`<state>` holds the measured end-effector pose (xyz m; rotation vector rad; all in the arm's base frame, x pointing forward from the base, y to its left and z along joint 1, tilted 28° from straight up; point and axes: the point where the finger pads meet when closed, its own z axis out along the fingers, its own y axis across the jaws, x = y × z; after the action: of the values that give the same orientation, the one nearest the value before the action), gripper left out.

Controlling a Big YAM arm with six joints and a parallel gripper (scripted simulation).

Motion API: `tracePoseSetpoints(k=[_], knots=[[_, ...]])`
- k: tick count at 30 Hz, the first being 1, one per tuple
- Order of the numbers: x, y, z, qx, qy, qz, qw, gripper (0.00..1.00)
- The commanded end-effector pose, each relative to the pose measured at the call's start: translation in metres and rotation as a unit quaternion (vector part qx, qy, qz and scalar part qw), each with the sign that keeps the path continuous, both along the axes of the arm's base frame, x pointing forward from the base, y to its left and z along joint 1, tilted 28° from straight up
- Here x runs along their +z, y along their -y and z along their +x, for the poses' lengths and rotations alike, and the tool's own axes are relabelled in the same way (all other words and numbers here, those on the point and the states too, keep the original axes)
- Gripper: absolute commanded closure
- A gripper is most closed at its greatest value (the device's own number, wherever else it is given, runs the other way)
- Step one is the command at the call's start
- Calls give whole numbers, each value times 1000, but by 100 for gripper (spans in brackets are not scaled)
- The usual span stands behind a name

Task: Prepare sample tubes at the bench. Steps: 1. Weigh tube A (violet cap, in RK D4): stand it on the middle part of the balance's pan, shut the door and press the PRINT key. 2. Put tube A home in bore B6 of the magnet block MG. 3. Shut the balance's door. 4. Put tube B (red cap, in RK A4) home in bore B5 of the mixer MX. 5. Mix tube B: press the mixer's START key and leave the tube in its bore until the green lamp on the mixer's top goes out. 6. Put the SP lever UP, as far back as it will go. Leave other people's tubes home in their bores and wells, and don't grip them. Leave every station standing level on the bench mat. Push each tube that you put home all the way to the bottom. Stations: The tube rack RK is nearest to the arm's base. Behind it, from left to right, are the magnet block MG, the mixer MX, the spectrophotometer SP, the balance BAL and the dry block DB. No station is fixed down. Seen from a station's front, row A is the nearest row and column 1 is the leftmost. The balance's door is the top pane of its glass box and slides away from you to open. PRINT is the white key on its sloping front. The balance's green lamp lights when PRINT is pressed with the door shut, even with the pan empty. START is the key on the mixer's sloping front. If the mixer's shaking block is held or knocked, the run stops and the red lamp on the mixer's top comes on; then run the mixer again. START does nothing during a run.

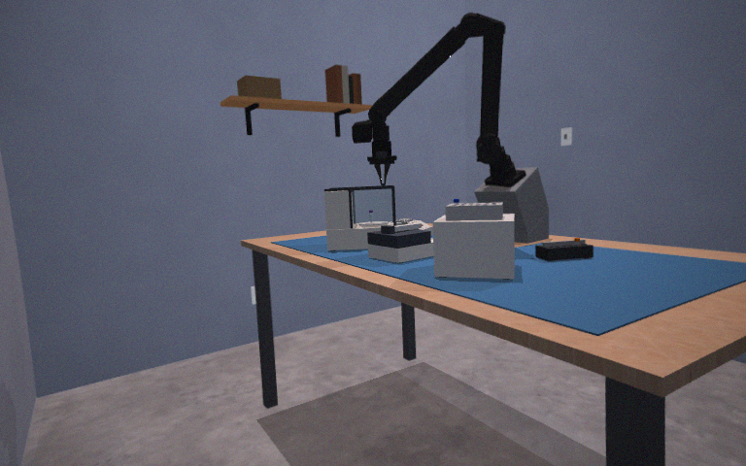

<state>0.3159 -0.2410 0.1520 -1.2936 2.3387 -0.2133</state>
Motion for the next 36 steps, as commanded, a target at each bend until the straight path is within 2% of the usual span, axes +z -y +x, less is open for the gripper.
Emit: tracePoseSetpoints(k=[1, 18, 36], knots=[[7, 3, -6, -1, 12, -11, 1000, 94], [1, -6, -17, -1, 11, -11, 1000, 94], [0, -8, -19, 0, 9, -8, 1000, 94]])
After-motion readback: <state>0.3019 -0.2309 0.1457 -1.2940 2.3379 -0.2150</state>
